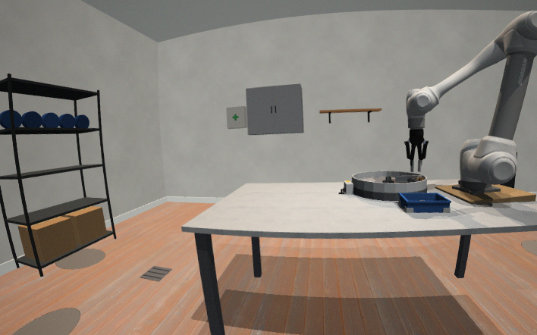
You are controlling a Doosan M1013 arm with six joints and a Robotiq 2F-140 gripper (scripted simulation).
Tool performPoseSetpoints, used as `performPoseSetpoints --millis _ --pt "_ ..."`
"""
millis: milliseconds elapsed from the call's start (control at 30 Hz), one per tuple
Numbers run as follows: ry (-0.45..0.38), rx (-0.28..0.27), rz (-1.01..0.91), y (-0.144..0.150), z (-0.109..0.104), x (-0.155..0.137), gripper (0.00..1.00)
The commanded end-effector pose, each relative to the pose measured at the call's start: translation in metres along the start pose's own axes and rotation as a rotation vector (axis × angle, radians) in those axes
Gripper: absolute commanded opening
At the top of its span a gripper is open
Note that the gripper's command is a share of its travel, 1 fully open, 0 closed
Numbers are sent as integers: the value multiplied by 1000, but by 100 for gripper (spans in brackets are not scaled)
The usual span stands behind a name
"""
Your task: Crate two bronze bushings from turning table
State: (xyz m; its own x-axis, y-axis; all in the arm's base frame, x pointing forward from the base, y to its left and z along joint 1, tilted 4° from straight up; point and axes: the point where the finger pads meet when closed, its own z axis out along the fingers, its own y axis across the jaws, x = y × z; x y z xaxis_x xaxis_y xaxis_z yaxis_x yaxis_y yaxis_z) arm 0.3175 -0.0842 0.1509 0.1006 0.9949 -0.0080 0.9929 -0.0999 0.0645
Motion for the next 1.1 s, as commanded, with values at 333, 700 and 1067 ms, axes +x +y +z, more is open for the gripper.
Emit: performPoseSetpoints --millis 333,700,1067 --pt "0 0 0 0 0 0 24" --pt "0 0 0 0 0 0 24" --pt "0 0 0 0 24 0 24"
